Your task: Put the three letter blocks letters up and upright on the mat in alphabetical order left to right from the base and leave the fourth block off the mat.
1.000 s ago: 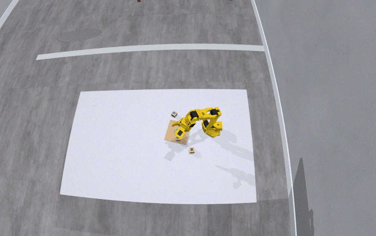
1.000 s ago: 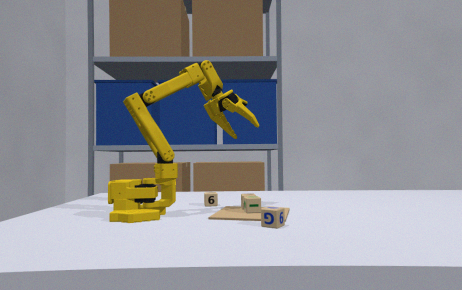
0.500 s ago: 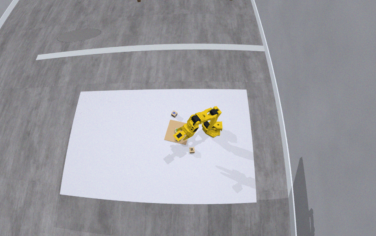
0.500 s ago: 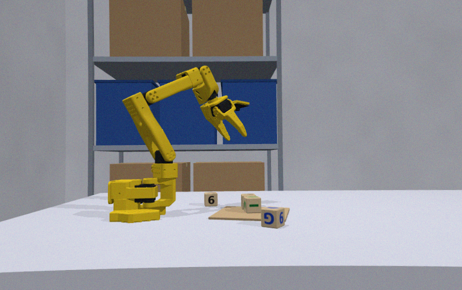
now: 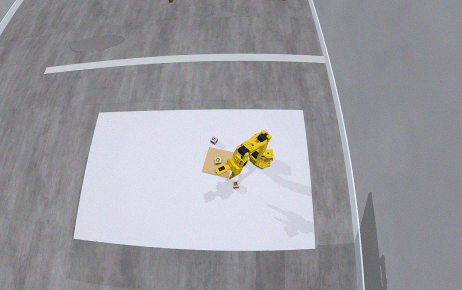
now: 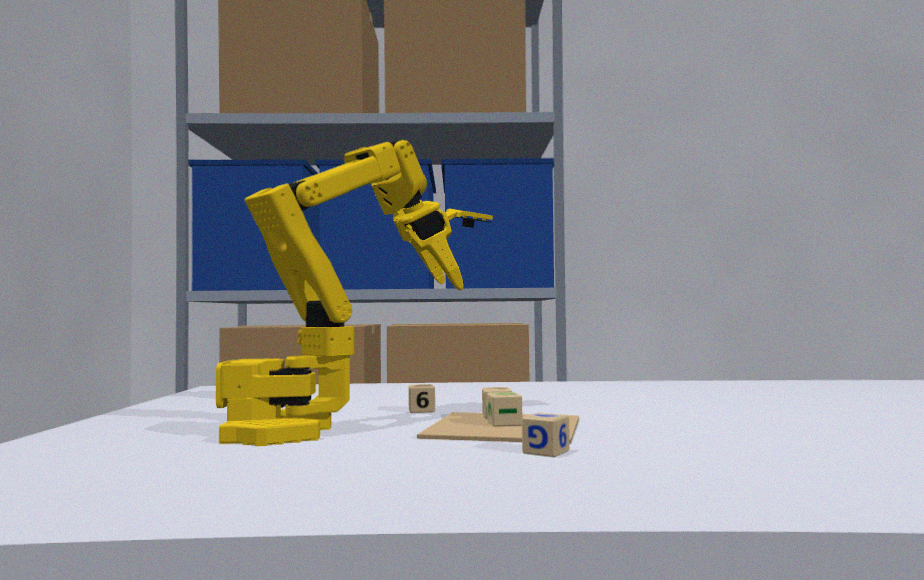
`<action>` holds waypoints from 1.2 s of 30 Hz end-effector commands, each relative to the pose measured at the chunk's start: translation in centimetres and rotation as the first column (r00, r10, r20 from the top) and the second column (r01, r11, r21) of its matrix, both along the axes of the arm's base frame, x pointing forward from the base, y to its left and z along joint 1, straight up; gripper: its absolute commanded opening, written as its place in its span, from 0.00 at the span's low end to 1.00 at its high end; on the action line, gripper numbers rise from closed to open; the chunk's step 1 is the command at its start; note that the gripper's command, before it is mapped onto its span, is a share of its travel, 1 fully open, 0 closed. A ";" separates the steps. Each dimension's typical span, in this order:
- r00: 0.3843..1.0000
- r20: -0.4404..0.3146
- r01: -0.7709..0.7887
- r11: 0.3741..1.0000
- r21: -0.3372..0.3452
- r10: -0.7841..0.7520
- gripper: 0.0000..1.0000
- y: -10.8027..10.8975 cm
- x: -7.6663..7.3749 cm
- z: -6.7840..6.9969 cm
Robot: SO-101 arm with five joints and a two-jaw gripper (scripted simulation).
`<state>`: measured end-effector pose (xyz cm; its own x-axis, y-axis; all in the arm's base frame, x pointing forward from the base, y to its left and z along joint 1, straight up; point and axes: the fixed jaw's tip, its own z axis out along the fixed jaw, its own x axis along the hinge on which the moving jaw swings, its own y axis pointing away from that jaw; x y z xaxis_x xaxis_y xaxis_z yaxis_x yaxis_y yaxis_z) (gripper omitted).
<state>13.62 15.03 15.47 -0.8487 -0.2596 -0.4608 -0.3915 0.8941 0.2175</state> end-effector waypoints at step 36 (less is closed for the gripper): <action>0.968 -0.154 0.229 0.949 0.218 -0.199 0.35 2.6 -1.9 1.7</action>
